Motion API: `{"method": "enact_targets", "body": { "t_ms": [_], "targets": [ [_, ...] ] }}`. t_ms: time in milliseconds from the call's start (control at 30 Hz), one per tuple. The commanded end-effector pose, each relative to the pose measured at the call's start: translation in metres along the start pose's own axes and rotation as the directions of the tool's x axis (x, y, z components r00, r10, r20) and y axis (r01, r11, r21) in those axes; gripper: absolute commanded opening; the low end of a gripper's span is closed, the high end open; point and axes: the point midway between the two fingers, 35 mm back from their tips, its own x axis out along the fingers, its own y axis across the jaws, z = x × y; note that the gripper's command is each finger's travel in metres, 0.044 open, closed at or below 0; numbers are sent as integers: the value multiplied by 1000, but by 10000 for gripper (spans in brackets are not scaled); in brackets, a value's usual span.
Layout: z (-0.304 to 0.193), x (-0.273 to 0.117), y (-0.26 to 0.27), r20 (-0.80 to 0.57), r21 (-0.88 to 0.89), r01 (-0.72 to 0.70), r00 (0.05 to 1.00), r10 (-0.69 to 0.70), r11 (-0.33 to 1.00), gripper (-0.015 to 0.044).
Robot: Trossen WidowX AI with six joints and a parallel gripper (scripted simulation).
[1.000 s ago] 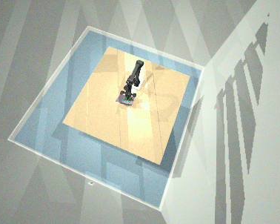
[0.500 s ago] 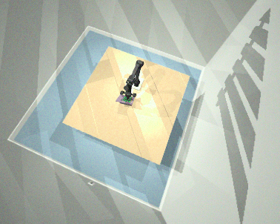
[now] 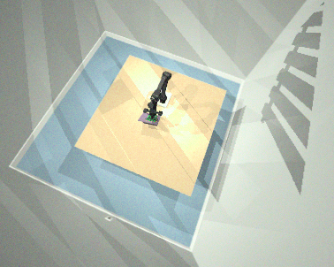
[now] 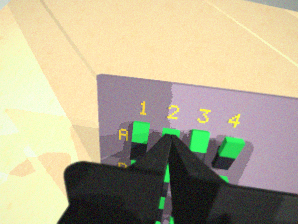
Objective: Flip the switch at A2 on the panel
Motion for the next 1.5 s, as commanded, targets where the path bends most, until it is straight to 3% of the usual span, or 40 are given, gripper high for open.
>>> {"method": "enact_targets", "body": {
  "t_ms": [0, 1267, 1467],
  "targets": [
    [-2, 1, 0, -5, 5, 2, 1000, -2, 1000, 0],
    [-2, 6, 0, -4, 5, 2, 1000, -2, 1000, 0],
    [-4, -56, 0, 17, 5, 2, 1000, -2, 1000, 0]
  ]
}}
